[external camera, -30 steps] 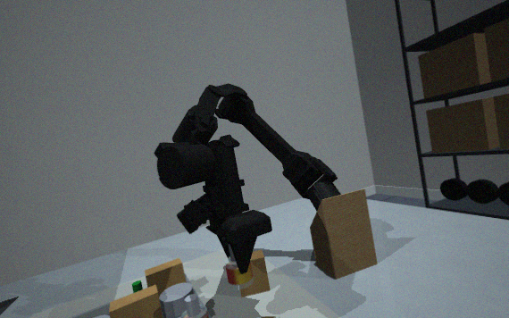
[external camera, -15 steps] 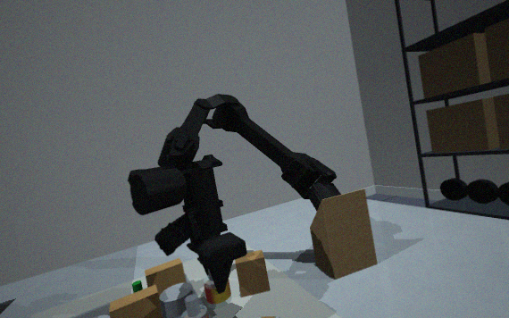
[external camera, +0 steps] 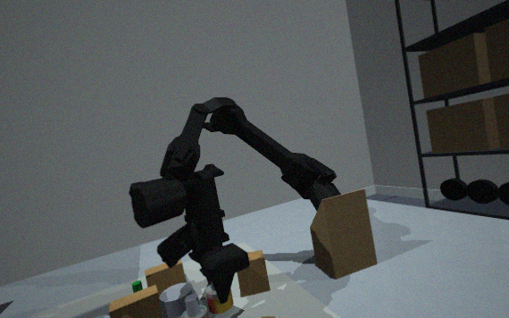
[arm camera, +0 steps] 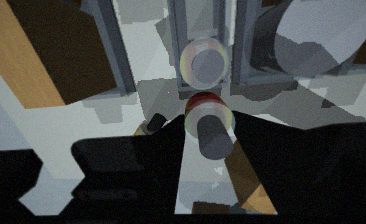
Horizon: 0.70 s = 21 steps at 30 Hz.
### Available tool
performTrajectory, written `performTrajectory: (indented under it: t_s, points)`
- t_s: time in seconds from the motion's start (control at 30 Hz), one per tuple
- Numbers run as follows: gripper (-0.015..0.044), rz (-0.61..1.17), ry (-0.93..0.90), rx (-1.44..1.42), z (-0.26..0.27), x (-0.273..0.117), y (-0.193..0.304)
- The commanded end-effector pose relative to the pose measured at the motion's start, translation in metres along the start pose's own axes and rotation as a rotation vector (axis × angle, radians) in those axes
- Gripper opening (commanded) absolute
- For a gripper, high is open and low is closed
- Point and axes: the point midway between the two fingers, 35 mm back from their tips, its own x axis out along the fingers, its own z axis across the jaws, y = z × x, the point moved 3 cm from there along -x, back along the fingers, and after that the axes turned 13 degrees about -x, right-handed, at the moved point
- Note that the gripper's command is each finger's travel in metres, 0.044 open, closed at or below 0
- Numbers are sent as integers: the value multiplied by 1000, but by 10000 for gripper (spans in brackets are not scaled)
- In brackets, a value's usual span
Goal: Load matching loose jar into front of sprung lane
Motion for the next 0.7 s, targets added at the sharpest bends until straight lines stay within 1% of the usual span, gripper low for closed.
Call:
performTrajectory:
  t_s: [0.0,0.67]
  points:
    - [0,1,4,-5,0,1,-2]
    - [0,1,4,-5,-1,1,-11]
